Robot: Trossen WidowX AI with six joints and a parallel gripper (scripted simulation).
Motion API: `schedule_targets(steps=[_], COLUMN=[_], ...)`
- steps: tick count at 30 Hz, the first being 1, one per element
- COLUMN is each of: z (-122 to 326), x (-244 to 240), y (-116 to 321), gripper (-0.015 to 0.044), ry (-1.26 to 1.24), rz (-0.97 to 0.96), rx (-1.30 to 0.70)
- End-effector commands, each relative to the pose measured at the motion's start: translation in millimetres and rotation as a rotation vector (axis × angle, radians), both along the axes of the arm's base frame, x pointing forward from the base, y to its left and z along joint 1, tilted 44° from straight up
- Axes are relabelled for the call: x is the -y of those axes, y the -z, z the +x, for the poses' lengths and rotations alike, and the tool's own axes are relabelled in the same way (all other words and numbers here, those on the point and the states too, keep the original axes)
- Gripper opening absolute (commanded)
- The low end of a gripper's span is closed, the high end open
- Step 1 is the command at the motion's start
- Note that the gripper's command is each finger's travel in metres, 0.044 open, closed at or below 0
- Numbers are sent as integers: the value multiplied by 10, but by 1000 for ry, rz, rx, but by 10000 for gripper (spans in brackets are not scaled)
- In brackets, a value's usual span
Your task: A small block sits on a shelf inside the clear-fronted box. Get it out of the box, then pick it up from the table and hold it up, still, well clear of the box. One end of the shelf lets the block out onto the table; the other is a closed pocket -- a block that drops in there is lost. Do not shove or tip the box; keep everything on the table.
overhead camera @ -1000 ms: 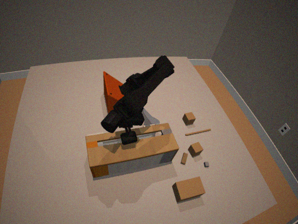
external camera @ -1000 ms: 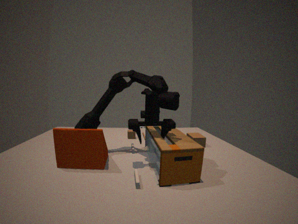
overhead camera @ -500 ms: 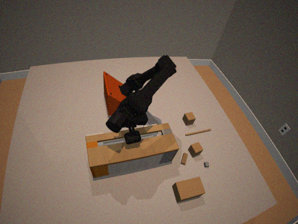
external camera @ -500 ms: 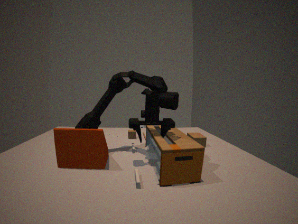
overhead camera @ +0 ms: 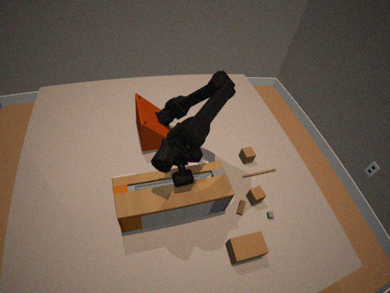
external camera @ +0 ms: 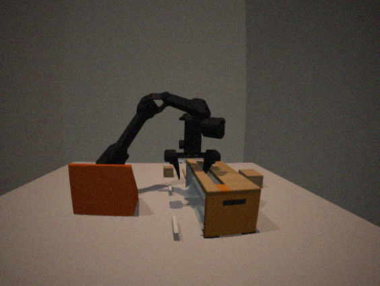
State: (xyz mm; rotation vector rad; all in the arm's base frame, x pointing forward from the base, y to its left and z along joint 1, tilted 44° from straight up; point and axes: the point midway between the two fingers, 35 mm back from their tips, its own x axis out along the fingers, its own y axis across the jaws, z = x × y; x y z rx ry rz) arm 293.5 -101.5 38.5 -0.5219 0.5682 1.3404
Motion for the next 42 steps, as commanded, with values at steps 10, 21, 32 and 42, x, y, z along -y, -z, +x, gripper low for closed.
schedule_targets(steps=[10, 21, 32, 42], z=[21, 43, 63, 83], x=[-213, -359, -494, -629], y=[-196, -337, -466, -597], gripper=[400, 400, 400, 400], ry=[1, 1, 1, 1], rz=[5, 6, 7, 8], rx=[0, 0, 0, 0])
